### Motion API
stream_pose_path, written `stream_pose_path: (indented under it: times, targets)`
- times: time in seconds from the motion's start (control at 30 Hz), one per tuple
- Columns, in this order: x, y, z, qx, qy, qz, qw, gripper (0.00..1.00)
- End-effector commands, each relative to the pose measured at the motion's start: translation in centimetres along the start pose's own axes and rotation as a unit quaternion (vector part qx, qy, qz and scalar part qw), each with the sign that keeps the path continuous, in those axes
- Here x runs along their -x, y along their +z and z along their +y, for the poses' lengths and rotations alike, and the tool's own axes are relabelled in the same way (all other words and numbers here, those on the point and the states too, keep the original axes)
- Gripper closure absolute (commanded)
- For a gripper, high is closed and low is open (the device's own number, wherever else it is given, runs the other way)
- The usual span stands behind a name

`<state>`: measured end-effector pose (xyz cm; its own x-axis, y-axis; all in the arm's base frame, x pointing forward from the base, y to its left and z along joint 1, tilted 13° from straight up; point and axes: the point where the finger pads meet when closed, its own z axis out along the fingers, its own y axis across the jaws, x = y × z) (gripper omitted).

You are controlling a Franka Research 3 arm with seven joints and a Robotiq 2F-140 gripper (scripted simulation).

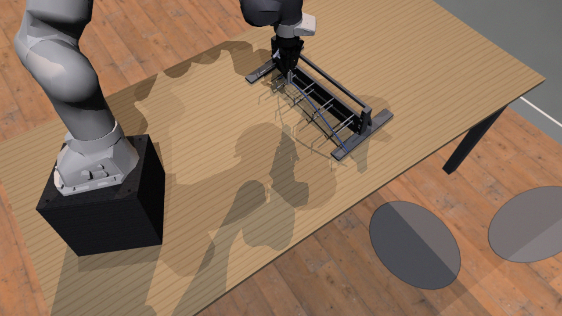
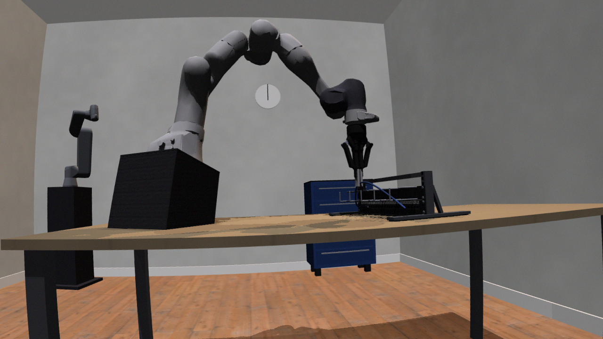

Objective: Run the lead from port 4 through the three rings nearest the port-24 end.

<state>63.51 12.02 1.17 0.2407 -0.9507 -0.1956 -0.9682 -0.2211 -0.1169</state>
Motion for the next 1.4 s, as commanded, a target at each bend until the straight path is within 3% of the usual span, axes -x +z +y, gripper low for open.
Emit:
stream_pose_path:
  times: [0.0,1.37]
  targets:
    - [-0.45,-0.32,-0.09,-0.004,-0.013,0.002,1.0,1.0]
    - [-0.86,-0.32,0.4,-0.004,-0.013,0.002,1.0,1.0]
